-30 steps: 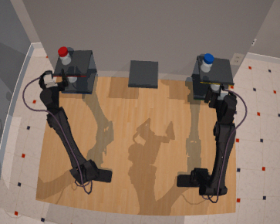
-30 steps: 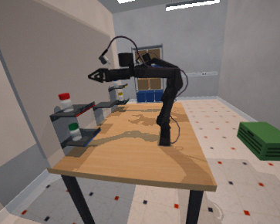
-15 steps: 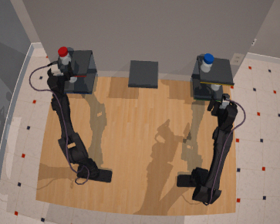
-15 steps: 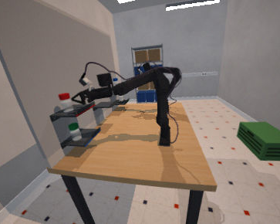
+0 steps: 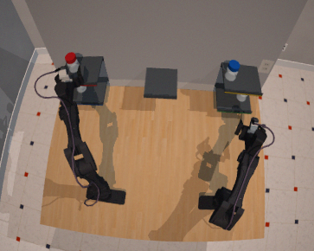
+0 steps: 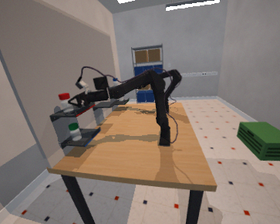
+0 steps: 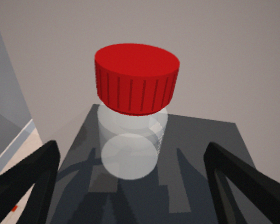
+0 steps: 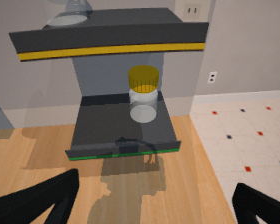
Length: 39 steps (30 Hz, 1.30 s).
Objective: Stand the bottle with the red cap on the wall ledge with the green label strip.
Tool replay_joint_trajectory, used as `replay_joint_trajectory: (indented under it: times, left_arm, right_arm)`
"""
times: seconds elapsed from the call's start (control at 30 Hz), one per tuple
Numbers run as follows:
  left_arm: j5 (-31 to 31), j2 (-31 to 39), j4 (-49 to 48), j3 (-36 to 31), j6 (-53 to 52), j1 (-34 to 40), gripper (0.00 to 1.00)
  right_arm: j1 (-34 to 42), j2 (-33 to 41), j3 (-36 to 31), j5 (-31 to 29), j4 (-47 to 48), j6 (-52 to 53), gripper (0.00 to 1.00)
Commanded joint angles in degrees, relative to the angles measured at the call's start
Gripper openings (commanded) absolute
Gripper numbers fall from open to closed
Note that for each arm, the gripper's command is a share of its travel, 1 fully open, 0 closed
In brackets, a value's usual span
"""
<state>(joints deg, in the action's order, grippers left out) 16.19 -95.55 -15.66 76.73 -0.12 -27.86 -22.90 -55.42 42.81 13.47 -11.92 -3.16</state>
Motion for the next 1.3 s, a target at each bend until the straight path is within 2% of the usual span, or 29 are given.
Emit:
replay_joint_trajectory:
  times: [0.0,0.47,0.8,1.27]
  left_arm:
    - [-0.7,1.0,-1.6,2.7,0.5,0.4,0.94]
    - [-0.2,0.8,-0.8,2.4,0.1,0.1,0.94]
    - [-1.4,-2.7,5.4,11.6,0.2,1.1,0.94]
    - [-2.1,-6.5,5.8,16.3,0.2,1.8,0.94]
  right_arm:
    - [-1.3,0.8,-1.5,1.7,4.4,-0.4,1.0]
    - [-1.6,0.6,-1.7,1.7,3.9,-0.2,1.0]
    - [-1.3,0.6,-1.7,1.3,3.9,-0.1,1.0]
    - [-1.3,0.6,-1.7,1.3,3.9,-0.1,1.0]
